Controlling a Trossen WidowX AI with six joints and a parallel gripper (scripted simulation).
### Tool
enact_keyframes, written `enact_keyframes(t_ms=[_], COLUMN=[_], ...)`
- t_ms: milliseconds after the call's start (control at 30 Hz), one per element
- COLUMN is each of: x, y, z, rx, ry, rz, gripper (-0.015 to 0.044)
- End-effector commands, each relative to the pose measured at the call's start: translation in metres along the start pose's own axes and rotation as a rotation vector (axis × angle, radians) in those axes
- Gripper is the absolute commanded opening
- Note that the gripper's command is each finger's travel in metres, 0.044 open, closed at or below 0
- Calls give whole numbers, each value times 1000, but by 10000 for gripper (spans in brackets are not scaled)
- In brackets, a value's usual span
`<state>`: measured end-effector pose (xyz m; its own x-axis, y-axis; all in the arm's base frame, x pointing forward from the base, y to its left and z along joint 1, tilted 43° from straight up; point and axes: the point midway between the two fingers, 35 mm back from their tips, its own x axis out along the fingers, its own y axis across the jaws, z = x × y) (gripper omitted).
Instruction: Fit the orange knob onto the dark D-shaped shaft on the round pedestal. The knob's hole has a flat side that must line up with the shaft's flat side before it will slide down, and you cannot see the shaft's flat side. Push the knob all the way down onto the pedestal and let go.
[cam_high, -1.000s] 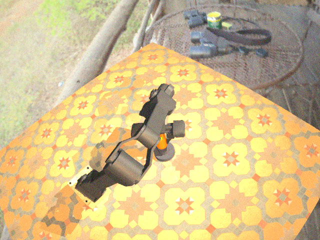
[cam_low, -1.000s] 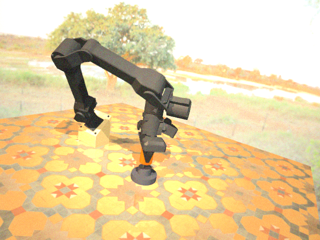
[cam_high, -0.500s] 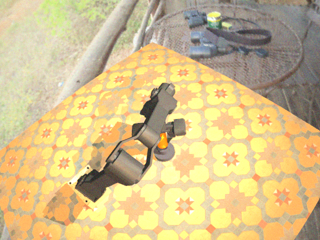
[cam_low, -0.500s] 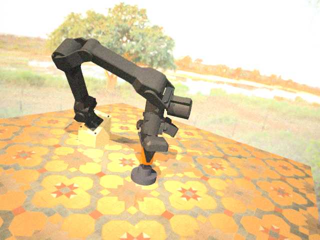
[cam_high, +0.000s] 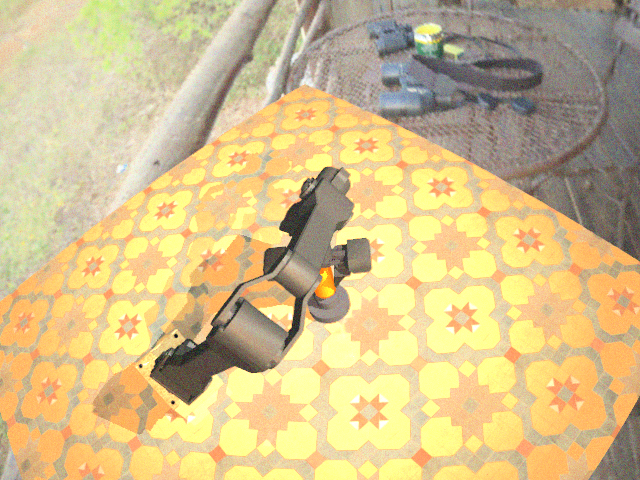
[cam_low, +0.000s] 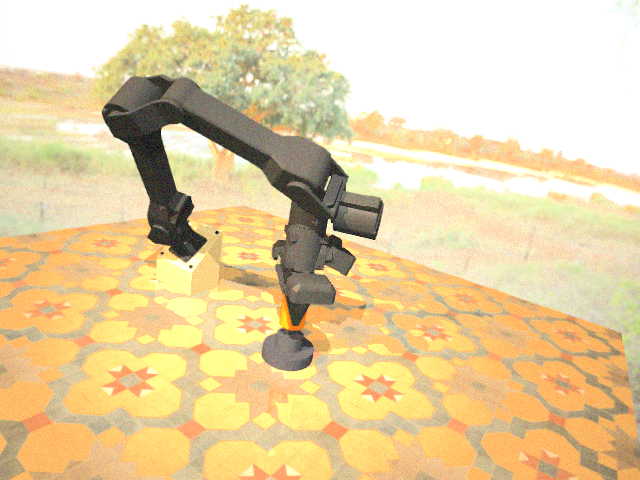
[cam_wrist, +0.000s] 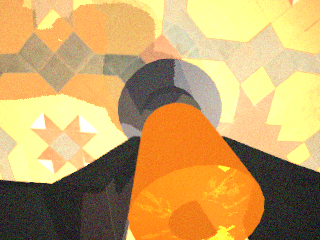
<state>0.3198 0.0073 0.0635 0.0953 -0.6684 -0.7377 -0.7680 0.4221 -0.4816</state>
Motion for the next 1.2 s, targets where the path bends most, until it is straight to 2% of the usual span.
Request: enact_keyframes(t_ms=[0, 833, 1167], x=[-2, 3, 3], y=[2, 1, 1], z=[-1, 0, 0], rx=[-4, -41, 43], ry=[-2, -1, -2], rz=[-5, -5, -5], gripper=[0, 0, 0])
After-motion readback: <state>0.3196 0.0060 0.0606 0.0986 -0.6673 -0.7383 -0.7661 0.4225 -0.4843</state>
